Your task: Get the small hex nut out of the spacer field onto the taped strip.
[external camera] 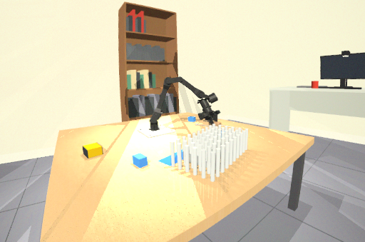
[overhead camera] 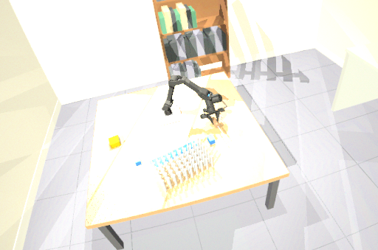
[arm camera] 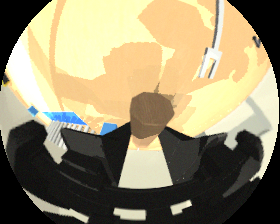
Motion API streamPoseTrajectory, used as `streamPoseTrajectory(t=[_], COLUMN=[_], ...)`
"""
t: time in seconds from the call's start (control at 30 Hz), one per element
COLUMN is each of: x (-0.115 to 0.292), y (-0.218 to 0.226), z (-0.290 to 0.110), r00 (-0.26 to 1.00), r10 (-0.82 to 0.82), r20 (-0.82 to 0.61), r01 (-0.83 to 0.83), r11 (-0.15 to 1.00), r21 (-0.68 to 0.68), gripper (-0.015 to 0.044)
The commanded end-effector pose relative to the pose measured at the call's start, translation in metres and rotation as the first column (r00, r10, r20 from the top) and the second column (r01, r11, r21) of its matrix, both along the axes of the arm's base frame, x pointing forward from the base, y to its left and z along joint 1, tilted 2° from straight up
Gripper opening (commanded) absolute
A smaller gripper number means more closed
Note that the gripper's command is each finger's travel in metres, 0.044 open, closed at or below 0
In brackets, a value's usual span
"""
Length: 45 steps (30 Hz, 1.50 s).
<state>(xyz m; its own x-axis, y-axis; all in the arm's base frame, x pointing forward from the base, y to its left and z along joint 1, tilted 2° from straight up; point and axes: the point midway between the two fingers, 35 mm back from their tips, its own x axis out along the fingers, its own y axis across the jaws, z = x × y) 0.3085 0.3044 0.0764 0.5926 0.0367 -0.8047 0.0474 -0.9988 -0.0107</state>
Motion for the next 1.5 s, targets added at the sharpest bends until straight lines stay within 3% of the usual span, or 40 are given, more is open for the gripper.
streamPoseTrajectory(t=[0.0, 1.07, 1.47], x=[0.001, -0.002, -0.003], y=[-0.001, -0.006, -0.005], z=[-0.003, -0.028, -0.026], r00=[1.0, 1.0, 1.0], r10=[0.001, 0.001, 0.0], r20=[0.005, 0.005, 0.0], r01=[-0.001, -0.001, 0.0], r11=[1.0, 1.0, 1.0], r21=[0.0, -0.001, -0.001], gripper=[0.0, 0.0, 0.0315])
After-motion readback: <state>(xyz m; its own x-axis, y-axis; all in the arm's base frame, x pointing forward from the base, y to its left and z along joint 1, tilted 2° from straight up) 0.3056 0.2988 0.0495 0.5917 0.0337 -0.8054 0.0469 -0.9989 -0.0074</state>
